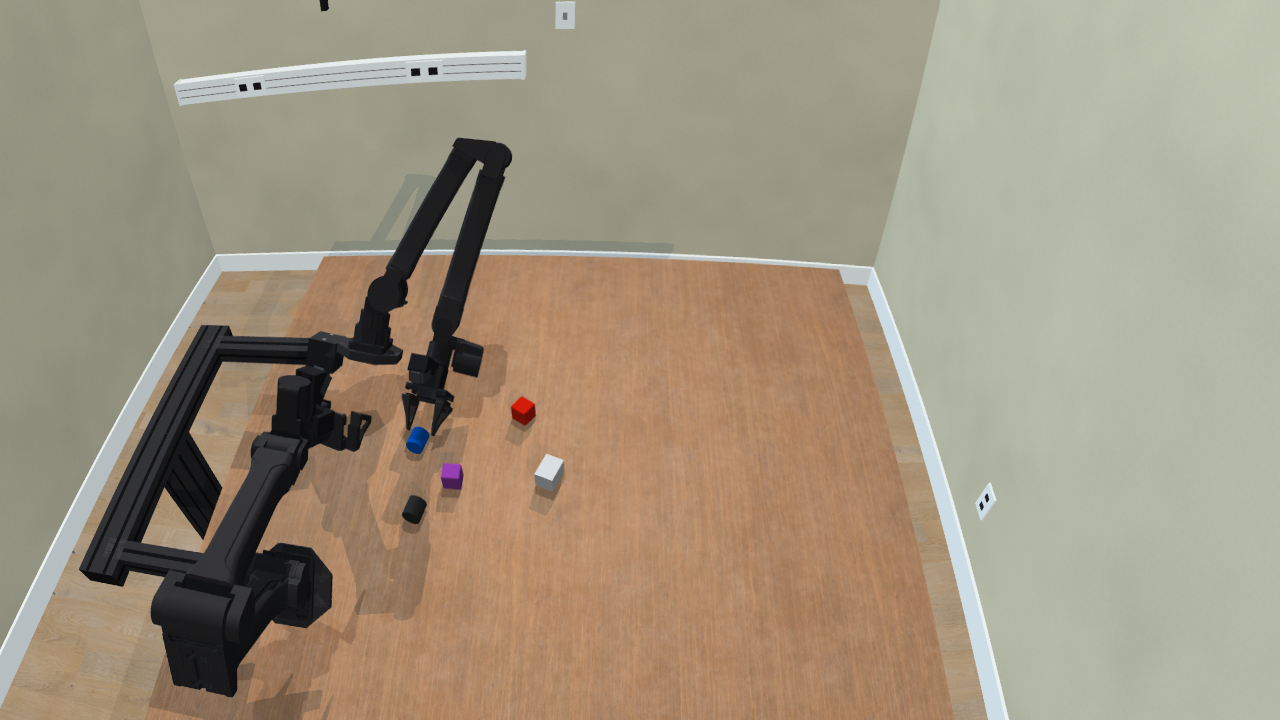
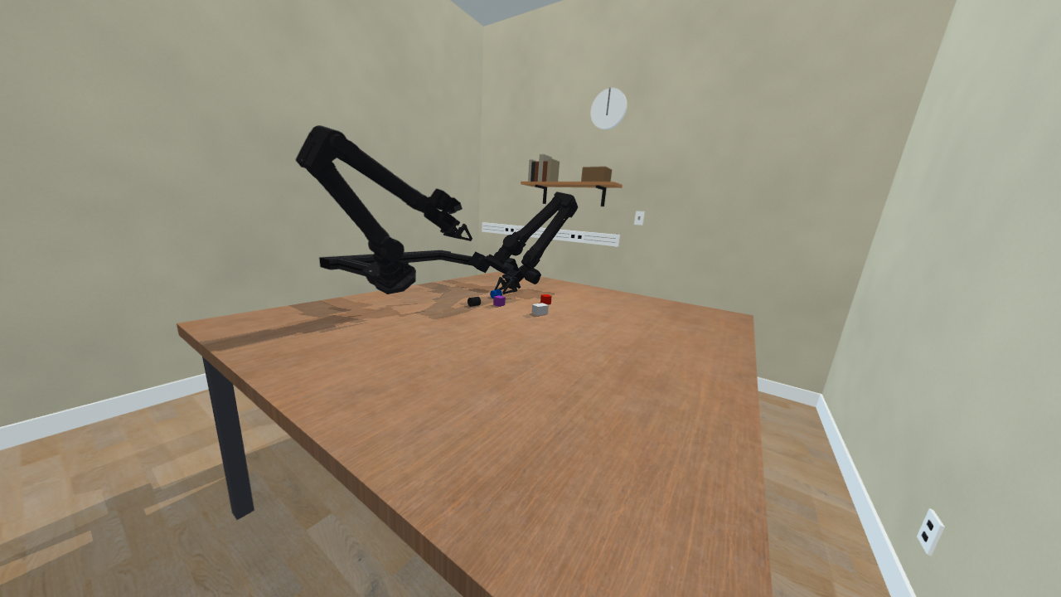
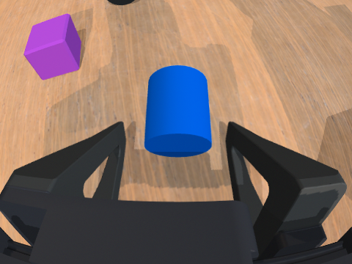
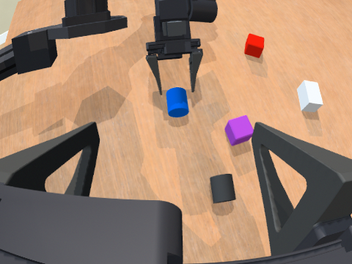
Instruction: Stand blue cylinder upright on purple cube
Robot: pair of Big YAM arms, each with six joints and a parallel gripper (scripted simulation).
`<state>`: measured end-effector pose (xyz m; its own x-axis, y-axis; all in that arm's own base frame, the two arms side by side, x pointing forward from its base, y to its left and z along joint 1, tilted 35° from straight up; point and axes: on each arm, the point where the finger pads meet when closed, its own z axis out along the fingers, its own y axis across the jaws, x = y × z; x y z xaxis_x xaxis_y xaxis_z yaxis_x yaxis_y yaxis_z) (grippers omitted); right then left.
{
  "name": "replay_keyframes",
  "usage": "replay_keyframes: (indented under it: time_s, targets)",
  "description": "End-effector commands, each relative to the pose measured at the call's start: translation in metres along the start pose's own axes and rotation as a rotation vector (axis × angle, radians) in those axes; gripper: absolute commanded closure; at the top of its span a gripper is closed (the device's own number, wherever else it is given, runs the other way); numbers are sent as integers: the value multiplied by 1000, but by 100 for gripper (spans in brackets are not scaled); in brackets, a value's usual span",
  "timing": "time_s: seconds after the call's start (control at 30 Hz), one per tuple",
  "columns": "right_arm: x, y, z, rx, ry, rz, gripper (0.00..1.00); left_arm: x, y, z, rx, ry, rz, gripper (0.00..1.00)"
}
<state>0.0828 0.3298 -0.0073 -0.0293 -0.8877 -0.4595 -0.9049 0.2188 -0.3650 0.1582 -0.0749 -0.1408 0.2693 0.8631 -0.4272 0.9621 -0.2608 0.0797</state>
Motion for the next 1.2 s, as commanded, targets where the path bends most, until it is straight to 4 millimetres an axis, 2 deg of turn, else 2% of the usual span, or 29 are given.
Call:
replay_keyframes:
  time_s: [0.0, 0.57, 0.6, 0.77, 0.8, 0.93, 0.97, 1.17]
  targets:
    - [-11, 0, -1, -2, -28, 4, 0, -4, -3, 8, 12, -6, -9, 36]
    - [-11, 0, -1, -2, -28, 4, 0, -4, -4, 28, 13, -6, -9, 36]
    - [-11, 0, -1, -2, -28, 4, 0, -4, -4, 28, 13, -6, -9, 44]
    - [-11, 0, -1, -2, -28, 4, 0, -4, -1, 27, 5, -4, -5, 48]
    - [-11, 0, -1, -2, -28, 4, 0, -4, -2, 27, 6, -5, -5, 53]
    - [-11, 0, -1, -2, -28, 4, 0, -4, -2, 27, 6, -5, -5, 53]
    - [-11, 0, -1, -2, -28, 4, 0, -4, -2, 27, 6, -5, -5, 57]
    - [-11, 0, -1, -2, -28, 4, 0, -2, 1, 23, -3, -3, -5, 63]
